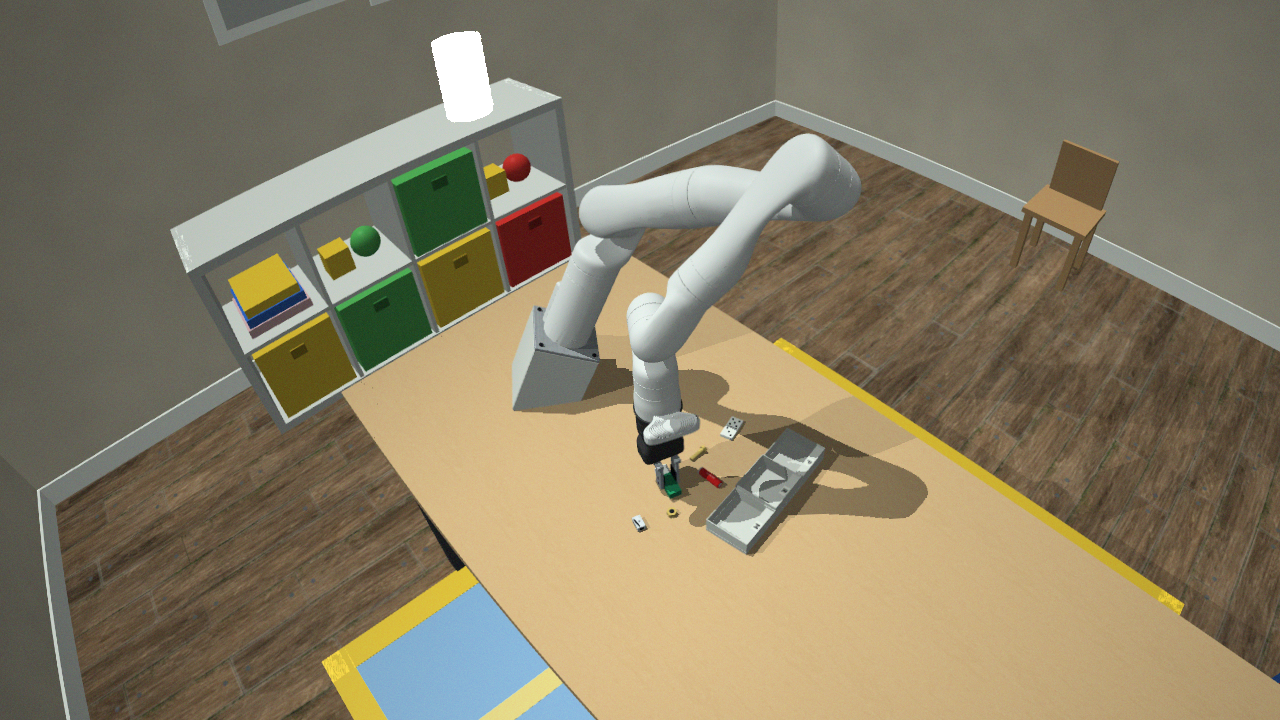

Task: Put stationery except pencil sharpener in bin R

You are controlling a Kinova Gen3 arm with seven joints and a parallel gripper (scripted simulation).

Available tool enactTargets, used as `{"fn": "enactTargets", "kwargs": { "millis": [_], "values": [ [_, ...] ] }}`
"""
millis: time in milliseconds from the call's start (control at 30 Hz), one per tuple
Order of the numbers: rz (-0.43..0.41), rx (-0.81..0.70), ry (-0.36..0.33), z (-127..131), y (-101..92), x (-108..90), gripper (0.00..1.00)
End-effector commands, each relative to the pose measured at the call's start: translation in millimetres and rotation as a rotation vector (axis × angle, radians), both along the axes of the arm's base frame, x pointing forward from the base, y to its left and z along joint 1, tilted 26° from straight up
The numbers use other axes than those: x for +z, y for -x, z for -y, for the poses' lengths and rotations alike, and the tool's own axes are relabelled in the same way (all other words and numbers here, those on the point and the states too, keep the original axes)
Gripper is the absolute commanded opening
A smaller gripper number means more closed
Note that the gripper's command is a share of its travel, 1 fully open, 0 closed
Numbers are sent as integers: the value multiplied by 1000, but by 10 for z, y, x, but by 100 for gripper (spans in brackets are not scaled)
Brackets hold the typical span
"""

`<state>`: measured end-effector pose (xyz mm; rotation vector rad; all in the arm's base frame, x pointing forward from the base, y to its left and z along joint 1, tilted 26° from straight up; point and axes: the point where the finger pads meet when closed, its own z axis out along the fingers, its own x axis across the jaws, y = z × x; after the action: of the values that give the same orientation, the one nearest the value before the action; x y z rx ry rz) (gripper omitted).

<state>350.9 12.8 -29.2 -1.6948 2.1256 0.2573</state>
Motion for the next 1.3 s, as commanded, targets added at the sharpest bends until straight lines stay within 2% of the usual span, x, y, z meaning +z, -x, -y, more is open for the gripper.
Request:
{"fn": "enactTargets", "kwargs": {
  "millis": [0,467,1267],
  "values": [
    [-1,-15,5,82,19,116,45],
    [8,-12,-3,213,62,493,45],
    [7,-8,0,205,74,478,45]
  ]
}}
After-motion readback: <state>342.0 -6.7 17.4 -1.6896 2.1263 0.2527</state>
